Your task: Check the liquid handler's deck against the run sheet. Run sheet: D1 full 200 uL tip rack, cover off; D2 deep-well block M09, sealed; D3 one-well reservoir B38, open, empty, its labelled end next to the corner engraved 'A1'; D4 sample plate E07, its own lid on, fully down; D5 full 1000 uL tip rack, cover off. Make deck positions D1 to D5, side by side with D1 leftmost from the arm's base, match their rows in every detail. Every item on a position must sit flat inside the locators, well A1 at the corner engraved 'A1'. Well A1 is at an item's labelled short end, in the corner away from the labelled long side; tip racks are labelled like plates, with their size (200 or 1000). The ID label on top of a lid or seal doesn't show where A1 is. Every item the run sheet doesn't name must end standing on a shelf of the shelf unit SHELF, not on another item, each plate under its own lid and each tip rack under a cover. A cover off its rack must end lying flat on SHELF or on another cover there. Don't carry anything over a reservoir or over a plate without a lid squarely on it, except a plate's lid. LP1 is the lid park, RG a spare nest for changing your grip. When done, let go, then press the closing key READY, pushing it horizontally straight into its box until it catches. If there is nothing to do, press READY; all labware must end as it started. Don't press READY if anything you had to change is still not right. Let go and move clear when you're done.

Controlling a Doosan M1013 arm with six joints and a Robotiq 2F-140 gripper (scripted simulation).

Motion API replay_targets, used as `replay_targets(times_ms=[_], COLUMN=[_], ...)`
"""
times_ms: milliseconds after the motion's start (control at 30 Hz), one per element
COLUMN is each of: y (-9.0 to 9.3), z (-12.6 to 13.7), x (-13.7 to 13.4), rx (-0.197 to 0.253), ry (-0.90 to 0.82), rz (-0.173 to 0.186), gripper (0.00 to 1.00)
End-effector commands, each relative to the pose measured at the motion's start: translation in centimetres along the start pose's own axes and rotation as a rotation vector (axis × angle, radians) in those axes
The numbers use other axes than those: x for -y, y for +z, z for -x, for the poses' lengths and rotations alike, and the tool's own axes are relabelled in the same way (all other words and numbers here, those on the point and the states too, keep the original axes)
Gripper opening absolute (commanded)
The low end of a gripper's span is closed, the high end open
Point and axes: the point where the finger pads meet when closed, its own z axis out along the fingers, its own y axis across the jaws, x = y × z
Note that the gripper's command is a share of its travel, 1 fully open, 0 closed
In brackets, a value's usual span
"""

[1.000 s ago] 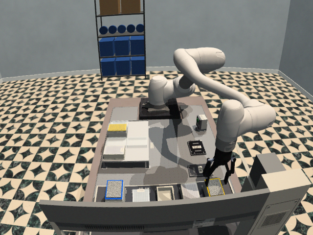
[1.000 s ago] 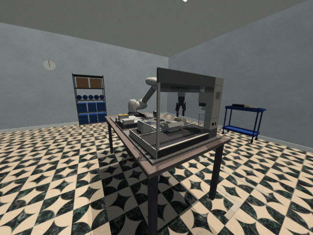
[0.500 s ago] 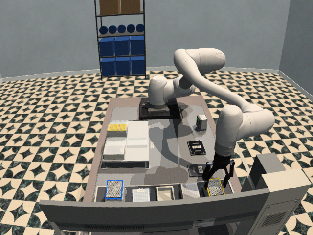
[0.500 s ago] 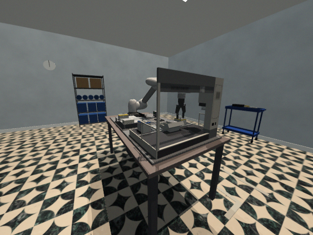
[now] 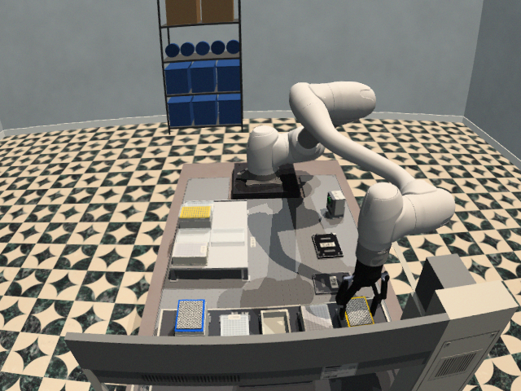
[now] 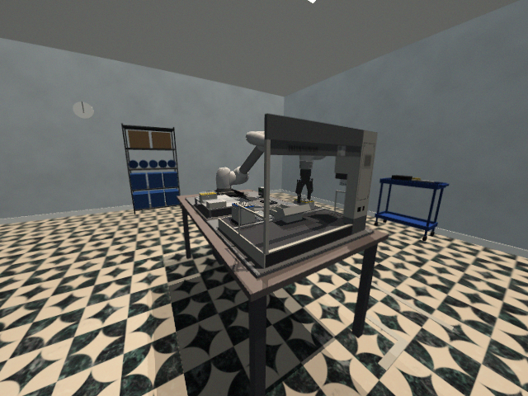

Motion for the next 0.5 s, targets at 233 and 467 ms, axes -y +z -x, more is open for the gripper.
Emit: replay_targets(times_ms=[233,467], y=[1.1,2.3], z=[0.0,0.0], x=[0.0,0.0], rx=[0.002,0.002], ry=[0.000,0.000], rz=[0.001,0.001], gripper=[0.66,0.66])
